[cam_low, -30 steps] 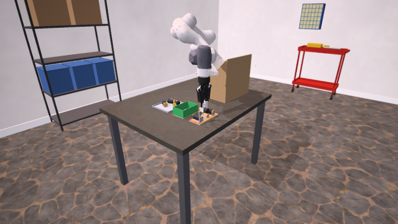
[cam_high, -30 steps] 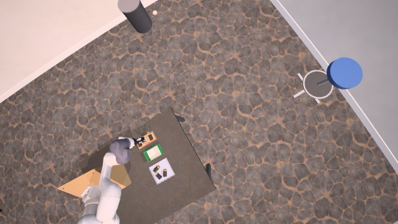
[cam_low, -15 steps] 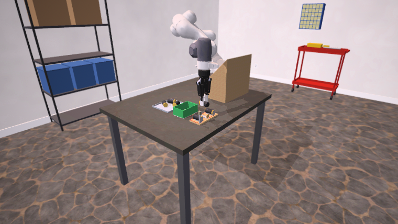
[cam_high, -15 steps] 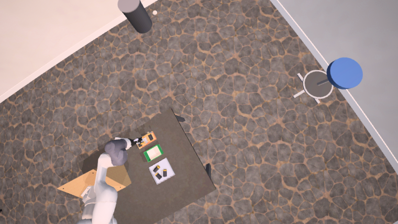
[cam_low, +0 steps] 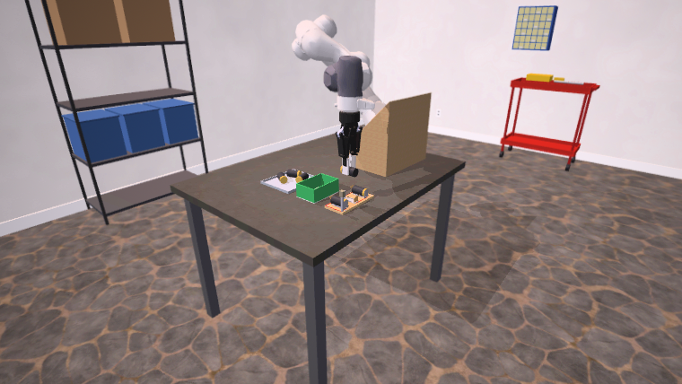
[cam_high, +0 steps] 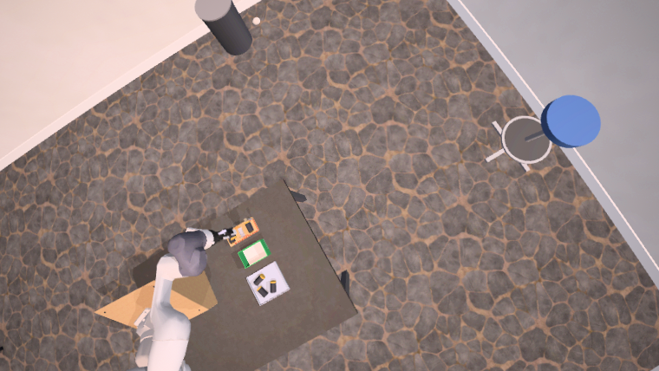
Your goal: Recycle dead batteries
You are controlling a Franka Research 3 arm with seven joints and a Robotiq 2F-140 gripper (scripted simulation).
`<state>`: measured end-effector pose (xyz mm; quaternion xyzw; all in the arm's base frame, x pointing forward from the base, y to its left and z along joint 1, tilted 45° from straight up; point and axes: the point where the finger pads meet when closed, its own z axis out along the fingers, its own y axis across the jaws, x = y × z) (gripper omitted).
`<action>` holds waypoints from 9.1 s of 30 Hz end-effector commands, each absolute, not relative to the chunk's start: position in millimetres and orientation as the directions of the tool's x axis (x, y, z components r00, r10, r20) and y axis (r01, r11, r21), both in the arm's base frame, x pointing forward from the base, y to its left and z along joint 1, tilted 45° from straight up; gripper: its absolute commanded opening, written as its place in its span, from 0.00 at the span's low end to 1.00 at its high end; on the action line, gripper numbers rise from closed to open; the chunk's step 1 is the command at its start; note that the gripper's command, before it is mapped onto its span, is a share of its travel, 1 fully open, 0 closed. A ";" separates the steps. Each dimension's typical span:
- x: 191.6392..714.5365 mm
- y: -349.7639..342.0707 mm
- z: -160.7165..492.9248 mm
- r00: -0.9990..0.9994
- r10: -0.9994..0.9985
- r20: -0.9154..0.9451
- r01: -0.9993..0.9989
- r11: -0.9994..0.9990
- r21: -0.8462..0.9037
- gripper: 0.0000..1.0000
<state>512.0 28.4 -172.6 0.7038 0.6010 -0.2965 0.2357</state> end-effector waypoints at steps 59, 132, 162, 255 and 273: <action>537.7 -184.7 28.1 0.071 0.709 -0.701 0.988 -0.149 -0.051 0.16; 527.8 -233.3 -22.1 0.099 0.705 -0.702 0.985 -0.169 -0.030 0.16; 530.6 -234.9 -21.0 0.099 0.705 -0.702 0.985 -0.169 -0.030 0.16; 522.2 -265.2 -53.3 0.099 0.705 -0.702 0.985 -0.169 -0.030 0.29; 522.2 -265.2 -53.3 0.099 0.705 -0.702 0.985 -0.169 -0.030 0.29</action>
